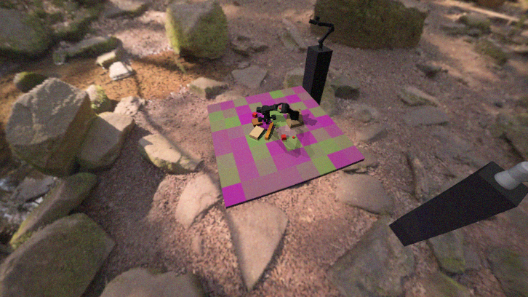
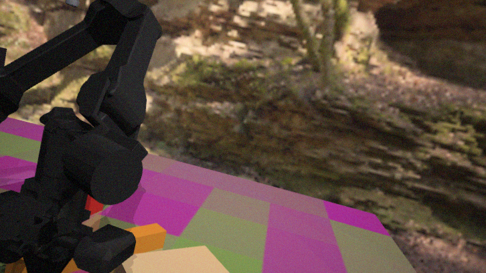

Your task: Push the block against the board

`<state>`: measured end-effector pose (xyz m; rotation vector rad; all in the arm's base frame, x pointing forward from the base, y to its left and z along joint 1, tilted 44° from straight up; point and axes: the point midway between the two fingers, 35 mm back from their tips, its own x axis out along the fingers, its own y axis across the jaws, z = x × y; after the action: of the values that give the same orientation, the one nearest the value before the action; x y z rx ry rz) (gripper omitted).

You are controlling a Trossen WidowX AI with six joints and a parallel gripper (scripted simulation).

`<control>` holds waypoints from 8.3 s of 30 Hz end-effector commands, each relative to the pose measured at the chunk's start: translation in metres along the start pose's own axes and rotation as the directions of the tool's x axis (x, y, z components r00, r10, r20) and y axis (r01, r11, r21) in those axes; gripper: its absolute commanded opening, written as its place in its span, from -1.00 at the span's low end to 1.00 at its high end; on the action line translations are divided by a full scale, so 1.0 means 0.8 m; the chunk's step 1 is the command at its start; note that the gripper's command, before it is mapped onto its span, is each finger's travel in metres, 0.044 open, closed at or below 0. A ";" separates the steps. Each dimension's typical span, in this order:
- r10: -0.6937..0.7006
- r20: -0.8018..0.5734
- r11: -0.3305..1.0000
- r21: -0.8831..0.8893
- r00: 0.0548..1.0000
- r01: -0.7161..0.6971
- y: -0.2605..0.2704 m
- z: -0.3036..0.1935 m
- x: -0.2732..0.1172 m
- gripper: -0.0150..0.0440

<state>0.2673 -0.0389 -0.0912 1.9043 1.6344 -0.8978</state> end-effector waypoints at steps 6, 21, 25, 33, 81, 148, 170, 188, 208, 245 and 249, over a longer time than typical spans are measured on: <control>0.001 -0.003 1.000 0.003 1.000 -0.001 -0.001 -0.014 0.000 -0.49; 0.001 -0.002 1.000 0.003 1.000 -0.001 0.001 0.011 0.000 -0.49; 0.001 -0.003 1.000 0.003 1.000 -0.001 0.001 0.019 0.000 -0.49; 0.001 -0.004 1.000 0.002 1.000 0.000 0.001 0.036 0.001 -0.49; 0.008 0.000 0.990 -0.139 1.000 -0.008 0.185 0.143 -0.036 -0.49; 0.007 -0.003 0.990 -0.138 1.000 -0.007 0.178 0.068 -0.002 -0.49; 0.006 -0.004 0.990 -0.138 1.000 -0.007 0.172 0.040 -0.002 -0.49; 0.006 -0.005 0.991 -0.137 1.000 -0.007 0.166 0.018 -0.002 -0.49; 0.005 -0.006 0.991 -0.137 1.000 -0.006 0.158 -0.007 -0.002 -0.49; 0.006 -0.005 0.990 -0.138 1.000 -0.007 0.172 0.060 -0.001 -0.49; 0.005 -0.006 0.991 -0.136 1.000 -0.005 0.171 0.055 -0.034 -0.49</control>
<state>0.3901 -0.0955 -0.1268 1.8215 1.6723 -0.7673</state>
